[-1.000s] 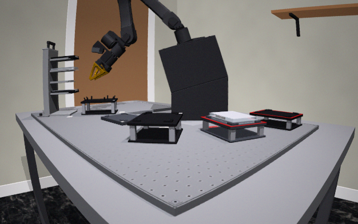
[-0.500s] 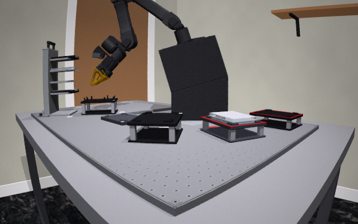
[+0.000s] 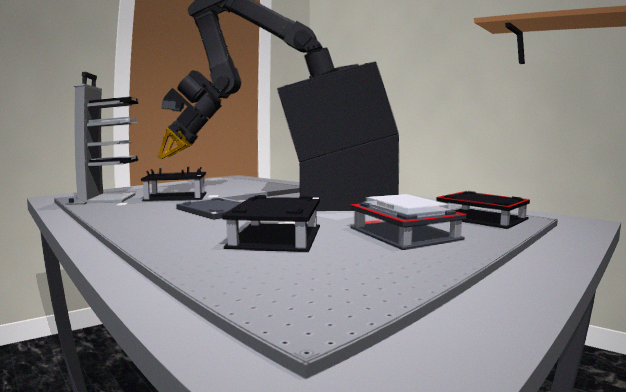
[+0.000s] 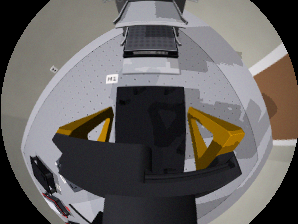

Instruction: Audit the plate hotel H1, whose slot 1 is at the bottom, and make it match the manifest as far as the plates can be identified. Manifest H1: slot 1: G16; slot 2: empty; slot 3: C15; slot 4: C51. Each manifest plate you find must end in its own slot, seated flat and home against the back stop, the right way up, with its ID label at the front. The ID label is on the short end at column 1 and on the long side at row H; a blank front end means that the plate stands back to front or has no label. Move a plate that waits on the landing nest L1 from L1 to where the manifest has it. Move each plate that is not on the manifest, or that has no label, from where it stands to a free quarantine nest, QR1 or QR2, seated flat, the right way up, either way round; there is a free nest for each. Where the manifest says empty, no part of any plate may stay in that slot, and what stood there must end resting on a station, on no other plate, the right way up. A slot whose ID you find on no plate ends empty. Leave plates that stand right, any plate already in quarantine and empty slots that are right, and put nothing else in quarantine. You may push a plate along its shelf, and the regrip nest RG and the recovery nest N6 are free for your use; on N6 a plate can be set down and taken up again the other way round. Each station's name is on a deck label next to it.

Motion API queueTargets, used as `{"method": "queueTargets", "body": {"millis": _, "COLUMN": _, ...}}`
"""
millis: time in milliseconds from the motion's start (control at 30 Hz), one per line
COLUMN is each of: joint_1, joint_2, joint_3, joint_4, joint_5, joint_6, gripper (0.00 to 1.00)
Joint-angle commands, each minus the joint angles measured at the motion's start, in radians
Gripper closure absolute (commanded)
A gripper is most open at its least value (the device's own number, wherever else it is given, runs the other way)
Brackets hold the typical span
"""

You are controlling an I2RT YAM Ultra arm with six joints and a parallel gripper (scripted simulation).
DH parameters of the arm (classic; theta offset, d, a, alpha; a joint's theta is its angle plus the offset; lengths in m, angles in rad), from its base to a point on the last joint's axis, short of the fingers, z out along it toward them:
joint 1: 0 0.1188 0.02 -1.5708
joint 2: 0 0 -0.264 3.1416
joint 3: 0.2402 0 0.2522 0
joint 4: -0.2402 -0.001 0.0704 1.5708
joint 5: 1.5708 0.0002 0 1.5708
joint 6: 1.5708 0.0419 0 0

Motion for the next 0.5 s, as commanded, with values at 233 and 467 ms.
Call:
{"method": "queueTargets", "body": {"millis": 233, "joint_1": 0.010, "joint_2": 0.002, "joint_3": 0.056, "joint_4": -0.021, "joint_5": 0.006, "joint_6": 0.006, "gripper": 0.00}}
{"method": "queueTargets", "body": {"millis": 467, "joint_1": 0.019, "joint_2": 0.010, "joint_3": 0.104, "joint_4": -0.060, "joint_5": 0.014, "joint_6": 0.010, "gripper": 0.00}}
